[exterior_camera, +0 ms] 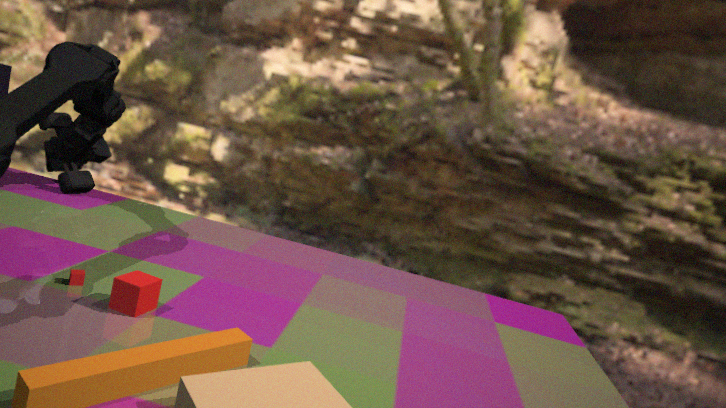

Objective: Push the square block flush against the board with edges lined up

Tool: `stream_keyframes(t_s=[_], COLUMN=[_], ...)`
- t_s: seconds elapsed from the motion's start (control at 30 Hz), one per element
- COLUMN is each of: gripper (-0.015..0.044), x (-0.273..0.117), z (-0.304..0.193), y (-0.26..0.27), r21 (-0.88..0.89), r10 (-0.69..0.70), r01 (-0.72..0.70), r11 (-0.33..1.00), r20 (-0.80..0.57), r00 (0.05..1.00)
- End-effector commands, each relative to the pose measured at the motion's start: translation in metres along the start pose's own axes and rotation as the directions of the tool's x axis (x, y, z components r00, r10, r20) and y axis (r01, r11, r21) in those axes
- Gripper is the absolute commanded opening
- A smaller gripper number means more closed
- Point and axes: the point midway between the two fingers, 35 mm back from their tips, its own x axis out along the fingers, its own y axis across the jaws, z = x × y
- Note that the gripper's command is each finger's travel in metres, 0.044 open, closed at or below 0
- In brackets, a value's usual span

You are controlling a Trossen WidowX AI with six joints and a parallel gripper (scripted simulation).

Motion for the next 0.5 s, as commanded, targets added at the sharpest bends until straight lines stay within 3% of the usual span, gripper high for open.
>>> stream_keyframes(t_s=[0.0,0.47], gripper=[0.0,0.0], x=[-0.018,-0.087], z=[0.029,0.113], y=[-0.021,-0.103], r21=[-0.012,0.001], r10=[-0.042,-0.211], r01=[0.043,0.219], r11=[0.999,0.976], r20=[0.064,0.26], r00=[0.997,0.942])
